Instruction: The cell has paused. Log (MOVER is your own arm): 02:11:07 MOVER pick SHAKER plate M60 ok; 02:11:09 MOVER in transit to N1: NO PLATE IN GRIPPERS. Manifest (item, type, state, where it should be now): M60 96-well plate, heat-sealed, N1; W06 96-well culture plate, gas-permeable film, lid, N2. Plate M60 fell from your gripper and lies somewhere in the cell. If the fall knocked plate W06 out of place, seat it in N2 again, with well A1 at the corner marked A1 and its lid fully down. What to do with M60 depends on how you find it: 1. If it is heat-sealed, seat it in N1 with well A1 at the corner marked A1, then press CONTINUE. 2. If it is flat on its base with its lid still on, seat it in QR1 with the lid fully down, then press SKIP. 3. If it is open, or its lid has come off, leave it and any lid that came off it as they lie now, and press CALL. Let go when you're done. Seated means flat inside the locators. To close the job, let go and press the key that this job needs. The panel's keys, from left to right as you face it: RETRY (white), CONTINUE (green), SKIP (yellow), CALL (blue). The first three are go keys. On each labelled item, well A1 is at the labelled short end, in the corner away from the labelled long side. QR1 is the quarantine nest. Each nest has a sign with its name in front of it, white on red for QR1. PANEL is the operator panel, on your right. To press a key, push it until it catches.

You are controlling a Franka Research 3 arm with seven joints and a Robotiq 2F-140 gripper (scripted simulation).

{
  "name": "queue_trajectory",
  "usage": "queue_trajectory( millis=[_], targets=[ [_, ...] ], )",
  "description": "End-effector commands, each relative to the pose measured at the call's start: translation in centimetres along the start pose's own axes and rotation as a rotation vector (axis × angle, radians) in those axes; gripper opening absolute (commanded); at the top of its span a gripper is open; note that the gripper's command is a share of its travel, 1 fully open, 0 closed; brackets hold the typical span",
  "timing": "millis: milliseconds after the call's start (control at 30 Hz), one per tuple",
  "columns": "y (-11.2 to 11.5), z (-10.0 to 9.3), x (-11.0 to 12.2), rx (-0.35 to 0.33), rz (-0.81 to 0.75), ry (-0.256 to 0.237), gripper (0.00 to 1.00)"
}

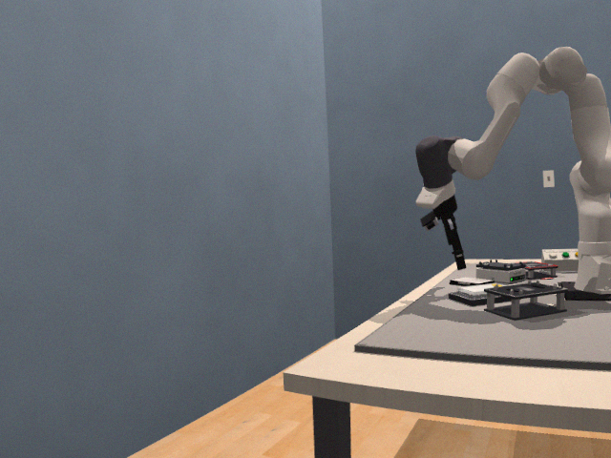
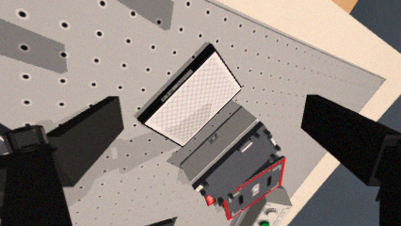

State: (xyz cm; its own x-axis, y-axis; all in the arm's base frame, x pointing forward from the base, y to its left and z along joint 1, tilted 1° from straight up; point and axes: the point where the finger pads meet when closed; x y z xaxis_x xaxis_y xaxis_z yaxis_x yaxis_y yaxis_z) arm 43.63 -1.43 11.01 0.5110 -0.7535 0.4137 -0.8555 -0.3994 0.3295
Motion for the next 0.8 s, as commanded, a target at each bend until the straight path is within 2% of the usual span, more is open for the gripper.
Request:
queue_trajectory(
  millis=[0,567,633,767],
  targets=[
    [0.0,0.0,0.0,0.0,0.0,0.0,1.0],
    [0.0,-0.1,0.0,0.0,0.0,0.0,1.0],
    [0.3,-0.9,0.5,0.0,0.0,0.001,1.0],
    [1.6,-3.9,1.9,0.0,0.0,0.0,1.0]
  ],
)
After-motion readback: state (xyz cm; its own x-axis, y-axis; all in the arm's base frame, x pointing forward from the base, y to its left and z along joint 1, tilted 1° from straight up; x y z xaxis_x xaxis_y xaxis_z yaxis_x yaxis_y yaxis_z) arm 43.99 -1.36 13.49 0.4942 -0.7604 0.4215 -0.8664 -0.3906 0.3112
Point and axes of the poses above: the point where the finger pads meet when closed, its own z axis out along the fingers, its own x axis across the jaws, y = z × x, and after that the axes turned 11 degrees about -z, right-handed
